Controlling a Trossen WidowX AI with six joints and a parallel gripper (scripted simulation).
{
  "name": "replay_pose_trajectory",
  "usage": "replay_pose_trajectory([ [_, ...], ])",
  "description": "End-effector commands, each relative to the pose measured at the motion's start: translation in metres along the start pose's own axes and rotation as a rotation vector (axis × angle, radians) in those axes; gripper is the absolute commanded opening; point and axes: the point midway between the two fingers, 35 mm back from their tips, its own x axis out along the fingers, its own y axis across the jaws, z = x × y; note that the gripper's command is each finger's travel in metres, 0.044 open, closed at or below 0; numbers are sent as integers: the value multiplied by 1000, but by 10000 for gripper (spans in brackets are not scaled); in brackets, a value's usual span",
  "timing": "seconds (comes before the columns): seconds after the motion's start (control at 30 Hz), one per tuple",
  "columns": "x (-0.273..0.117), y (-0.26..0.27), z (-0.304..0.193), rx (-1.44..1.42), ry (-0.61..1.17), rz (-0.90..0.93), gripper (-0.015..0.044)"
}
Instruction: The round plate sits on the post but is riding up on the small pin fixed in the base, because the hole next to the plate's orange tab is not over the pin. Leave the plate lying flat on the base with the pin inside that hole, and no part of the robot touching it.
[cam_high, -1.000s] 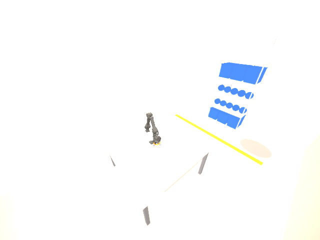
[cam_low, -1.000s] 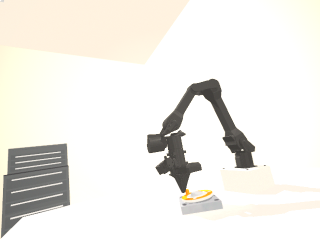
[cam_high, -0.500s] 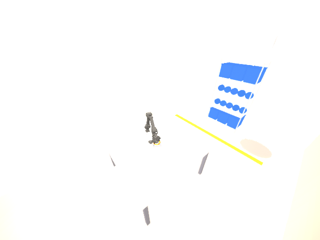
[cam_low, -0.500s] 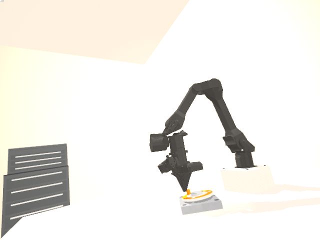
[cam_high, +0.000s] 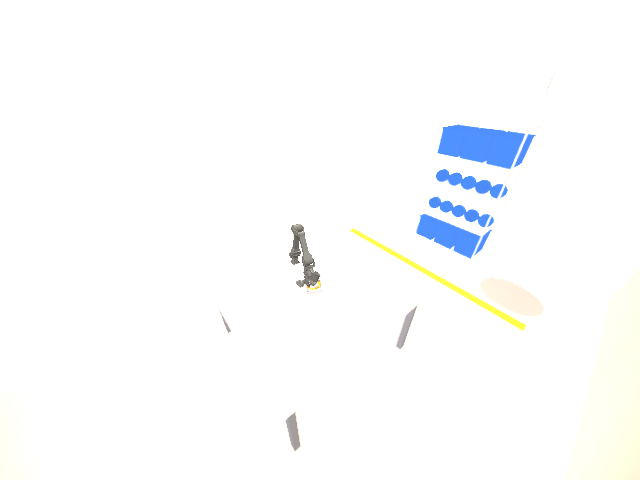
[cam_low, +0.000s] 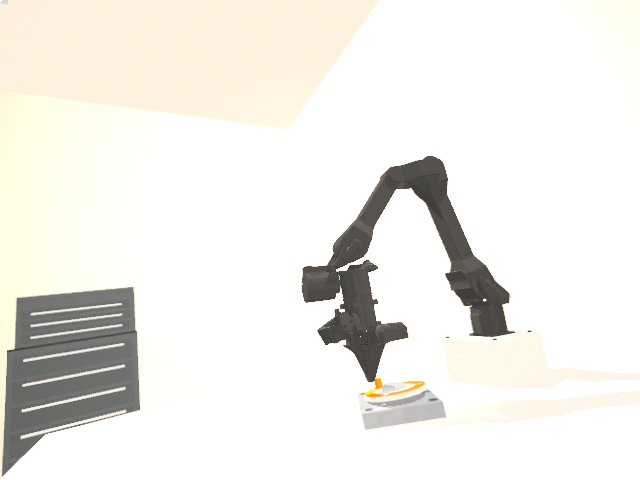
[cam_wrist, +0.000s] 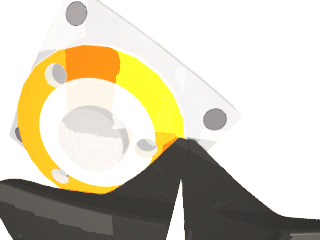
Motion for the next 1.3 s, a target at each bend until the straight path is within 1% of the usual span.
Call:
replay_pose_trajectory([
  [0.0, 3, 0, -7, -1, 19, -1, 0],
  [1.27, 2, 3, -26, -1, 21, -1, 0],
])
